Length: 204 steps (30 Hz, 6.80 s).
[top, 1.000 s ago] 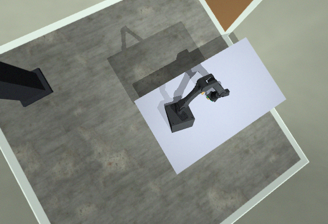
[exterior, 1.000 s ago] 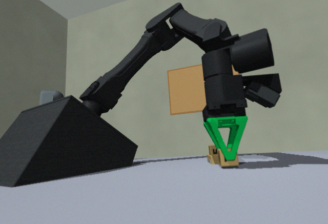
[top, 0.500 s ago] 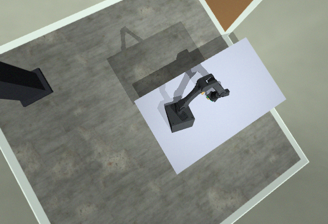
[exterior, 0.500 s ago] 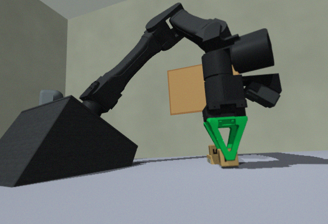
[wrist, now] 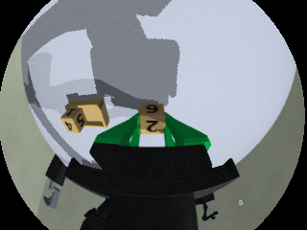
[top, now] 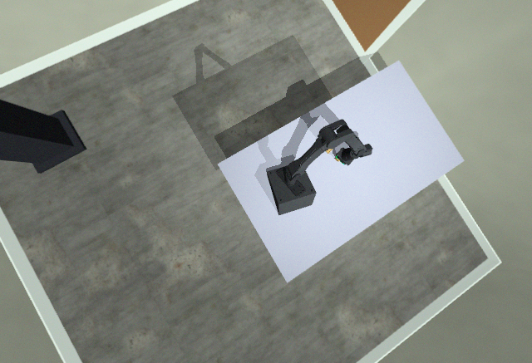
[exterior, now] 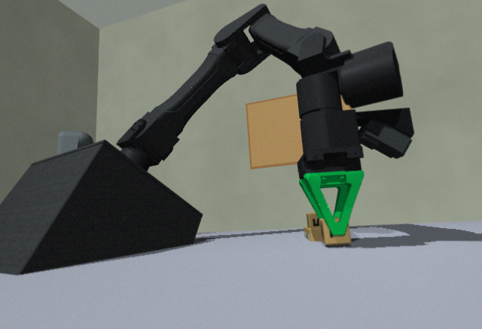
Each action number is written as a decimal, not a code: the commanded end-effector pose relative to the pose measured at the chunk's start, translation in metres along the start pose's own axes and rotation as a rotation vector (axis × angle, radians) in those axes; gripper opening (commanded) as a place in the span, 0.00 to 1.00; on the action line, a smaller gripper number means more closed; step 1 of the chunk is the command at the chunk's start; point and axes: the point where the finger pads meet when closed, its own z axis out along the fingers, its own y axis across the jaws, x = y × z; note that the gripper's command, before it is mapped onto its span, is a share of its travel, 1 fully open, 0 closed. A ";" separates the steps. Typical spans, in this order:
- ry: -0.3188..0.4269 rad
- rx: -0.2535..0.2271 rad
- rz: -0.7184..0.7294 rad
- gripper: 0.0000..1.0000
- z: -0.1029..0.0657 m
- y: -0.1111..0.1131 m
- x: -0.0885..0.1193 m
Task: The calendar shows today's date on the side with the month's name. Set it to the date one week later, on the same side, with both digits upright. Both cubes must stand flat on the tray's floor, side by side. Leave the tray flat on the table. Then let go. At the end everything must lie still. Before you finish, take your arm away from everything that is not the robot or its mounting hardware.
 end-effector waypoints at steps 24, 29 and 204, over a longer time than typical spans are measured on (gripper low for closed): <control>-0.015 -0.003 -0.012 0.26 -0.002 -0.002 -0.008; -0.015 -0.003 -0.012 0.26 -0.002 -0.002 -0.008; -0.041 0.017 -0.018 0.45 -0.061 -0.003 -0.013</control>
